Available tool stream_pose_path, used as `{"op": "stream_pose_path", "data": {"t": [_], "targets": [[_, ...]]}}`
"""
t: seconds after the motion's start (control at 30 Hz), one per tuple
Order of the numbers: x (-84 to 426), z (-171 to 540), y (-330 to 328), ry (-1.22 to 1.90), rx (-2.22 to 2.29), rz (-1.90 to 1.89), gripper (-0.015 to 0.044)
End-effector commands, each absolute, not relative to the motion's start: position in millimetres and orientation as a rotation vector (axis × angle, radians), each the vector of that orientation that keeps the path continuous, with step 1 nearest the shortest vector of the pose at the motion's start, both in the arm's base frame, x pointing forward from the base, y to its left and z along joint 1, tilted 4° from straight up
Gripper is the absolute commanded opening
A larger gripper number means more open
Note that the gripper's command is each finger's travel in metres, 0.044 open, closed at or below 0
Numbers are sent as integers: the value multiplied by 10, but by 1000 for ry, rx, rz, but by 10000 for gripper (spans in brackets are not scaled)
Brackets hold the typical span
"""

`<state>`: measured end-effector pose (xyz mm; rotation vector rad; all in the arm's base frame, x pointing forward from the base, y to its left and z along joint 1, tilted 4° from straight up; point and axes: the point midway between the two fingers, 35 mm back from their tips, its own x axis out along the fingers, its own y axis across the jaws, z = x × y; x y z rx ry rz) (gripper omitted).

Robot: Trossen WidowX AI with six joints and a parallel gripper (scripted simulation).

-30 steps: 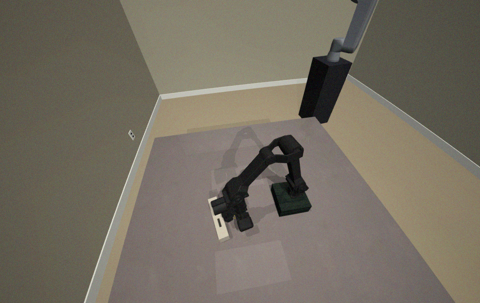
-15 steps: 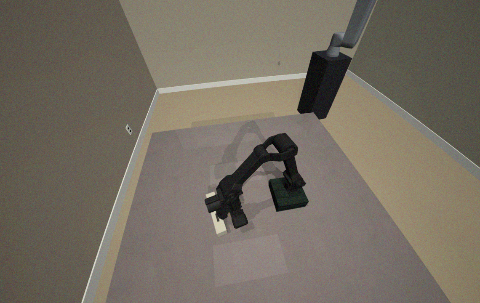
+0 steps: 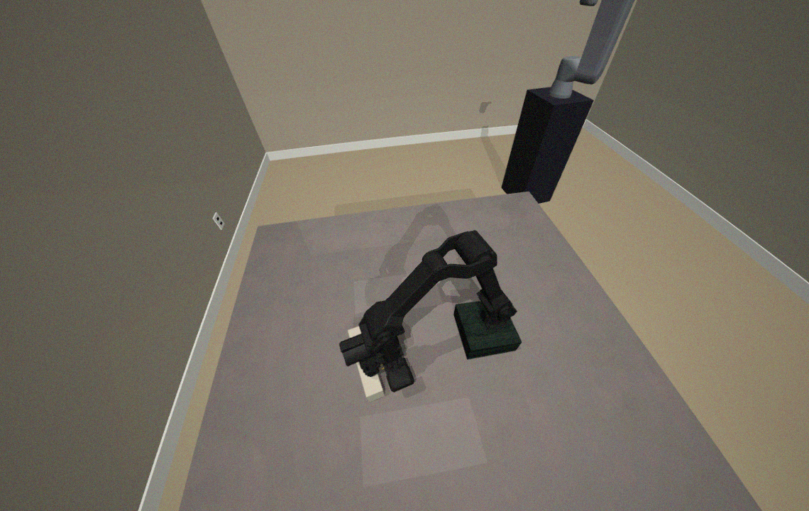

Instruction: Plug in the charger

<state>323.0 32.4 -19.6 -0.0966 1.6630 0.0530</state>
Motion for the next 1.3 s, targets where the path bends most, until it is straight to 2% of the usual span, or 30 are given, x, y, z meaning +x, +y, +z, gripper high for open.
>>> {"op": "stream_pose_path", "data": {"t": [0.0,1.27], "targets": [[3261,-206,338,1666,-100,63,0],[3335,-203,352,1666,-100,64,0]]}}
